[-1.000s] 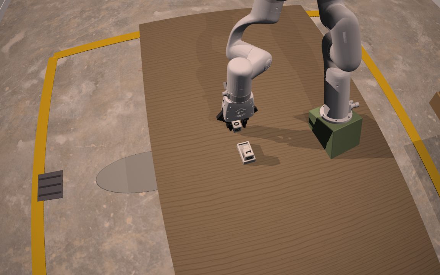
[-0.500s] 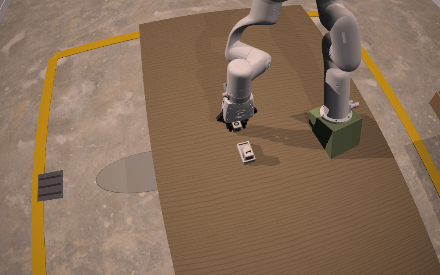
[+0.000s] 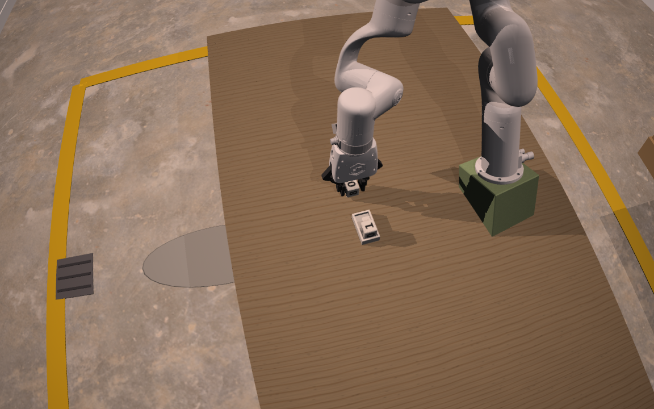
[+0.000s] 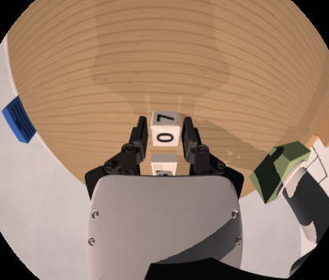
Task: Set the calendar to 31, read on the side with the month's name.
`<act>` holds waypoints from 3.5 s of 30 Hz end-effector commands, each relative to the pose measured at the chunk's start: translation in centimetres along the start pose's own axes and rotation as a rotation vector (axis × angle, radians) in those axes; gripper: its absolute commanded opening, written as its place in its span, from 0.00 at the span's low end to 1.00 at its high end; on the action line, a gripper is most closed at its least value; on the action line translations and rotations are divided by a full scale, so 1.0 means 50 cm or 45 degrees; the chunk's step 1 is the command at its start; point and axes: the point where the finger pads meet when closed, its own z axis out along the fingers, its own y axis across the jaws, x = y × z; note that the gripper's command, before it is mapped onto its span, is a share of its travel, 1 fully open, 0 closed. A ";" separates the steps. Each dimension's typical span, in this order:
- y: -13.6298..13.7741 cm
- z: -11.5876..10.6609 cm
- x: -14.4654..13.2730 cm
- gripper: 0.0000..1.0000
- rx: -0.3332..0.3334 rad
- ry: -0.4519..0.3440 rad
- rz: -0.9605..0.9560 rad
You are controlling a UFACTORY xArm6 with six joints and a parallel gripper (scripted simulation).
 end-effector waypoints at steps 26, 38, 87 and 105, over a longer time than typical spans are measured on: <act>-0.002 -0.001 0.000 0.27 0.004 0.000 0.000; -0.002 -0.001 0.000 0.27 0.004 0.000 0.000; -0.003 -0.218 -0.142 0.27 0.003 -0.002 -0.006; 0.001 -0.222 -0.180 0.27 0.003 0.001 -0.008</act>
